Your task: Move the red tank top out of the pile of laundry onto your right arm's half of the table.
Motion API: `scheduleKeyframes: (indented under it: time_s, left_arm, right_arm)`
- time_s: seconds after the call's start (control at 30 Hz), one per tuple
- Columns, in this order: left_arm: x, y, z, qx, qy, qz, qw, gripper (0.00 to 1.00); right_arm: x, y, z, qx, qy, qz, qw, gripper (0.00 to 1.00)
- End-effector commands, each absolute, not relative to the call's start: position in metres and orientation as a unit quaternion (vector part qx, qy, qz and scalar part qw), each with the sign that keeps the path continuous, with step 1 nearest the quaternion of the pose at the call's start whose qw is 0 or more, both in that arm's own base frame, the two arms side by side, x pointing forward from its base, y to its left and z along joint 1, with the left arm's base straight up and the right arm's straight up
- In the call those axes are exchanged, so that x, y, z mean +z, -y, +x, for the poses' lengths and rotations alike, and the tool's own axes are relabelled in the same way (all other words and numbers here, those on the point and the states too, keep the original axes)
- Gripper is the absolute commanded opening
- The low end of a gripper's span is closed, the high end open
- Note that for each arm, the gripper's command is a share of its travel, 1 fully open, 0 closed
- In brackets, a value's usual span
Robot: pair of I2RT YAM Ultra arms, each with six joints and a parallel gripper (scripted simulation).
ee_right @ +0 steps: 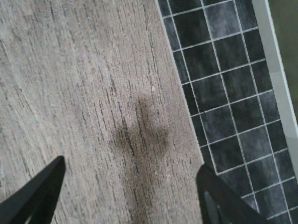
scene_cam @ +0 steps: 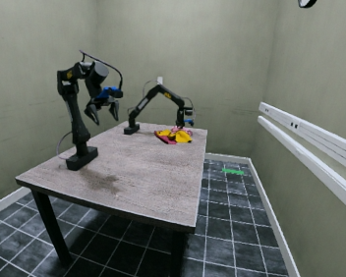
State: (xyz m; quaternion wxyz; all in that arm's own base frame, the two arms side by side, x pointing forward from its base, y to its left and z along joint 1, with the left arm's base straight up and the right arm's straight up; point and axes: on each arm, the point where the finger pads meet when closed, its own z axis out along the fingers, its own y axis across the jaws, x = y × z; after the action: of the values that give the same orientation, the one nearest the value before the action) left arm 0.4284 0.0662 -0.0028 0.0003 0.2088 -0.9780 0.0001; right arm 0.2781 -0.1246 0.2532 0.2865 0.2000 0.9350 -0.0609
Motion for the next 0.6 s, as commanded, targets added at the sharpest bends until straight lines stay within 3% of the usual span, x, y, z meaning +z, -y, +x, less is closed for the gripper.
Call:
scheduleKeyframes:
  time_s: [0.0, 0.57]
  left_arm:
    - [-0.022, -0.063, 0.416, -0.008, 0.978, 0.204, 0.034, 0.92]
    - [0.022, -0.065, 0.443, 0.008, 0.978, 0.203, -0.041, 0.92]
  right_arm:
    - [0.283, 0.126, 0.284, -0.069, -0.92, 0.193, 0.333, 0.92]
    - [0.283, 0.126, 0.284, -0.069, -0.92, 0.193, 0.333, 0.92]
